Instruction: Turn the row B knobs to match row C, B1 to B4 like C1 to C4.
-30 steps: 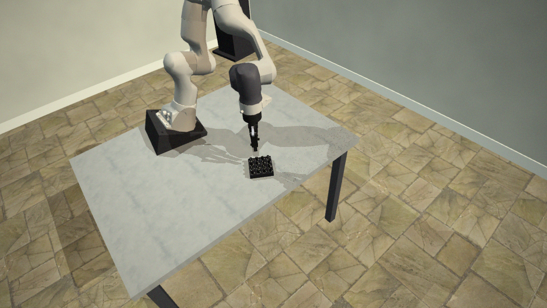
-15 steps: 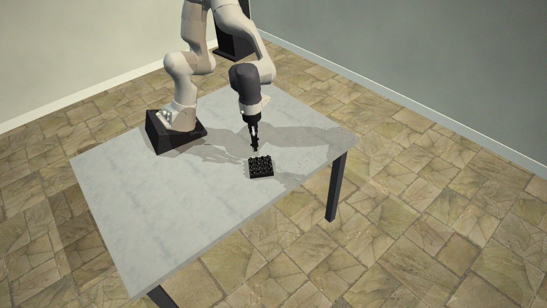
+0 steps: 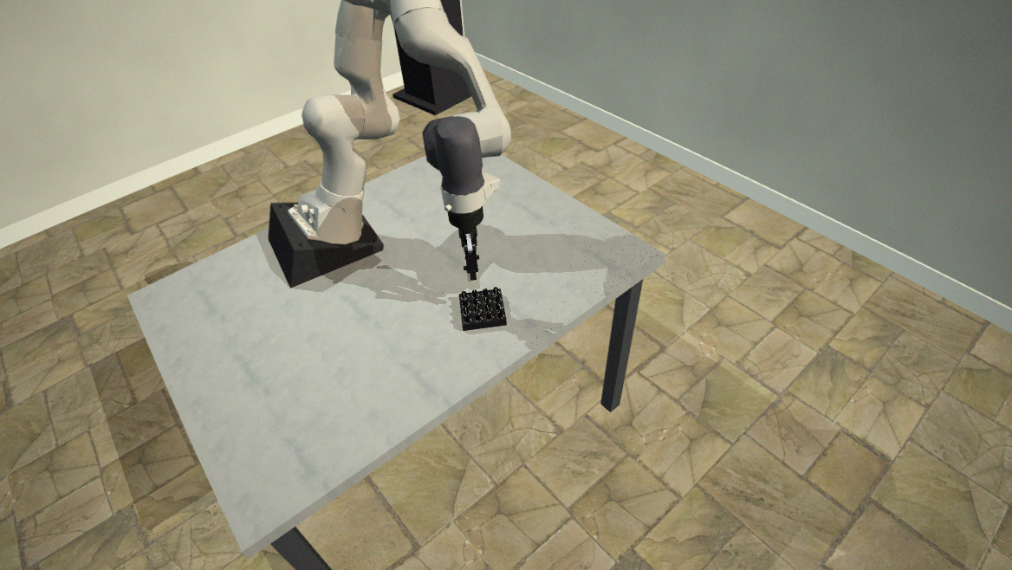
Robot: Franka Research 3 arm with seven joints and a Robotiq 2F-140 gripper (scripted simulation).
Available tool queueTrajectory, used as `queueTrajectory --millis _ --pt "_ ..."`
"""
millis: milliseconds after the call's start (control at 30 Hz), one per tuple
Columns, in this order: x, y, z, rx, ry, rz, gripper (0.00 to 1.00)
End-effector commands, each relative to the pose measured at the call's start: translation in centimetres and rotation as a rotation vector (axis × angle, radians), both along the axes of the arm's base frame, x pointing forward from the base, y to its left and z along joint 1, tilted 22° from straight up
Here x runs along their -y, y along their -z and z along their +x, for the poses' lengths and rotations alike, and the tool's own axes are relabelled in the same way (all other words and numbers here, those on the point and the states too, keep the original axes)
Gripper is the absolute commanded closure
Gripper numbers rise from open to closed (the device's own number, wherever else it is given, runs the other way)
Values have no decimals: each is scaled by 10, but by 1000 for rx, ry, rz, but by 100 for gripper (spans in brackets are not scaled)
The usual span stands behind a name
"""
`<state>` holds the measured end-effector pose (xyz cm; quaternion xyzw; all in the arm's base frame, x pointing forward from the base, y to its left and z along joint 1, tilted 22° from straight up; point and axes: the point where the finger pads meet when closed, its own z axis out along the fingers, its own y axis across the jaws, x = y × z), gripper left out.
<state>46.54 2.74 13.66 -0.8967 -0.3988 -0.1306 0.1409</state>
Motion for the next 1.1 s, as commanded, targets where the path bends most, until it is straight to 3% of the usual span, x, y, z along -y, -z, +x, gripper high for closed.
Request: queueTrajectory --millis 0,1067 --pt "-2 0 -1 0 -8 4 88" --pt "-7 14 0 -1 -9 4 88"
